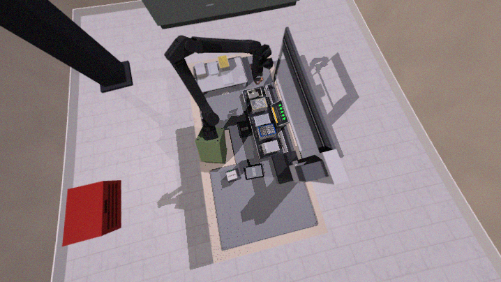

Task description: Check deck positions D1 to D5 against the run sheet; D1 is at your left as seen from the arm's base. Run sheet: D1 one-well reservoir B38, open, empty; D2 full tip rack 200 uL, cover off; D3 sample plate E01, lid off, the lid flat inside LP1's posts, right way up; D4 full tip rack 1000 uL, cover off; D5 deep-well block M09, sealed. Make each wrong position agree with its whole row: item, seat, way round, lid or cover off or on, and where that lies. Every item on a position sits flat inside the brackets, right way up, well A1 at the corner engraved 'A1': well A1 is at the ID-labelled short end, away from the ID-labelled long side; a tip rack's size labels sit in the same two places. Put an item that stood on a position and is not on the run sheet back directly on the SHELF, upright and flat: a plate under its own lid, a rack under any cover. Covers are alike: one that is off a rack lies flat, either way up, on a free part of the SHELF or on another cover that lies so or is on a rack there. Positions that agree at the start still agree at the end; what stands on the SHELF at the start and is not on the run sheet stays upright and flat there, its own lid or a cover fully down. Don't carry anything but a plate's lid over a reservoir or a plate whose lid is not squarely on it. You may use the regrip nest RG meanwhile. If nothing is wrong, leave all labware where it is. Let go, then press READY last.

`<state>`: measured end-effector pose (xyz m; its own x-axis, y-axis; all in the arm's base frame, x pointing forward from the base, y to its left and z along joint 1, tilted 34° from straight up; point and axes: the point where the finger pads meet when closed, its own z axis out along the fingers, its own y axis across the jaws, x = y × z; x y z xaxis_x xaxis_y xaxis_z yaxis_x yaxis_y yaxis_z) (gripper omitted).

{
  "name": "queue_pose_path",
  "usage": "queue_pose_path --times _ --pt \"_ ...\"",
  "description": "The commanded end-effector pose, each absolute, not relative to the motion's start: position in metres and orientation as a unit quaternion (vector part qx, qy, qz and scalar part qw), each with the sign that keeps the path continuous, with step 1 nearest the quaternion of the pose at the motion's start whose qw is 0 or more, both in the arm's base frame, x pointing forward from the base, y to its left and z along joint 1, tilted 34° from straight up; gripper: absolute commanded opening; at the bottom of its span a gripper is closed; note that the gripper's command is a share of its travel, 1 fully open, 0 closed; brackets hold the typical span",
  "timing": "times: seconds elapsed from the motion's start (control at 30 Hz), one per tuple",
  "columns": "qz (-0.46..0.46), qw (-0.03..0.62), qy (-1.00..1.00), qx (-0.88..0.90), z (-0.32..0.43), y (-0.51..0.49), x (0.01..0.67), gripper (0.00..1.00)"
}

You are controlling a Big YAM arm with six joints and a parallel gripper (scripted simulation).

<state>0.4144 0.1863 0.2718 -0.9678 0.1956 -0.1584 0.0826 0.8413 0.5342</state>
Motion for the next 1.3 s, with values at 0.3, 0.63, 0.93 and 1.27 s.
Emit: queue_pose_path --times 0.3,0.63,0.93,1.27 --pt "0.277 0.131 0.95 0.065 0.316 0.167 0.405 1.0" --pt "0.277 0.131 0.95 0.064 0.316 0.167 0.405 1.0" --pt "0.277 0.131 0.95 0.064 0.316 0.167 0.405 1.0" --pt "0.277 0.131 0.95 0.064 0.316 0.167 0.405 1.0"
